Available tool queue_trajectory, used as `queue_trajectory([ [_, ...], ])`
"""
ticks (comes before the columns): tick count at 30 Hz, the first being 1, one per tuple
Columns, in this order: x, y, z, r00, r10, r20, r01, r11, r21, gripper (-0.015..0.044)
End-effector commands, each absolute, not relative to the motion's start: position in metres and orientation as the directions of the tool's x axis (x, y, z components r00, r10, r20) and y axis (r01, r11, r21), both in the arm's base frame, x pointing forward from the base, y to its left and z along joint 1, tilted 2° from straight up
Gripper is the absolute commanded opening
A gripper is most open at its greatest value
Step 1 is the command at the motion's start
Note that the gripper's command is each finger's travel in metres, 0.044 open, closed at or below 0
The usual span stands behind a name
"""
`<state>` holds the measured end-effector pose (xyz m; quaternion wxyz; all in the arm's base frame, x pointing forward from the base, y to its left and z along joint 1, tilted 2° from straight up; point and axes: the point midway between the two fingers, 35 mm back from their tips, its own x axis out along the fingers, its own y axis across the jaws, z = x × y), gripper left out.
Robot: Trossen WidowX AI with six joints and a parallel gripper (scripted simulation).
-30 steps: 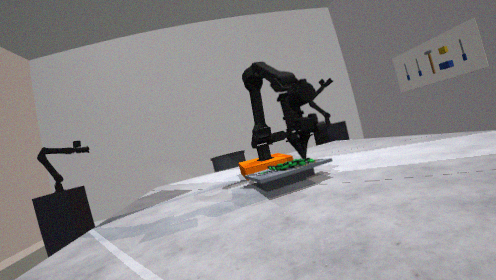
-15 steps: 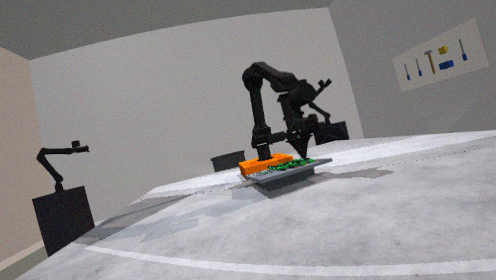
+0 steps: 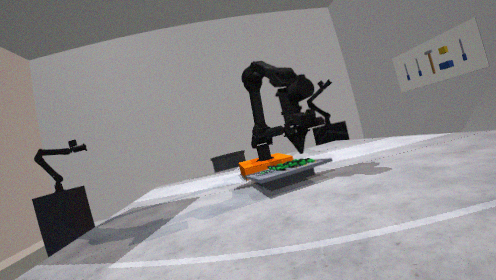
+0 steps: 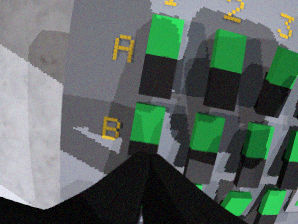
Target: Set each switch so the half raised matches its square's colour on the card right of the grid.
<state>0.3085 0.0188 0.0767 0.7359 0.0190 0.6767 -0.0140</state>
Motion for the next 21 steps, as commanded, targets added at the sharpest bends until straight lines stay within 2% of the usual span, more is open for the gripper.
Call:
queue_trajectory([
  [1,0.308,0.019,0.118,0.134,0.005,-0.991,0.052,0.999,0.012,0.0000],
  [8,0.306,0.017,0.118,0.134,0.005,-0.991,0.052,0.999,0.012,0.0000],
  [13,0.277,-0.022,0.120,0.131,0.001,-0.991,0.052,0.999,0.008,0.0000],
  [21,0.275,-0.024,0.120,0.131,0.001,-0.991,0.052,0.999,0.008,0.0000],
])
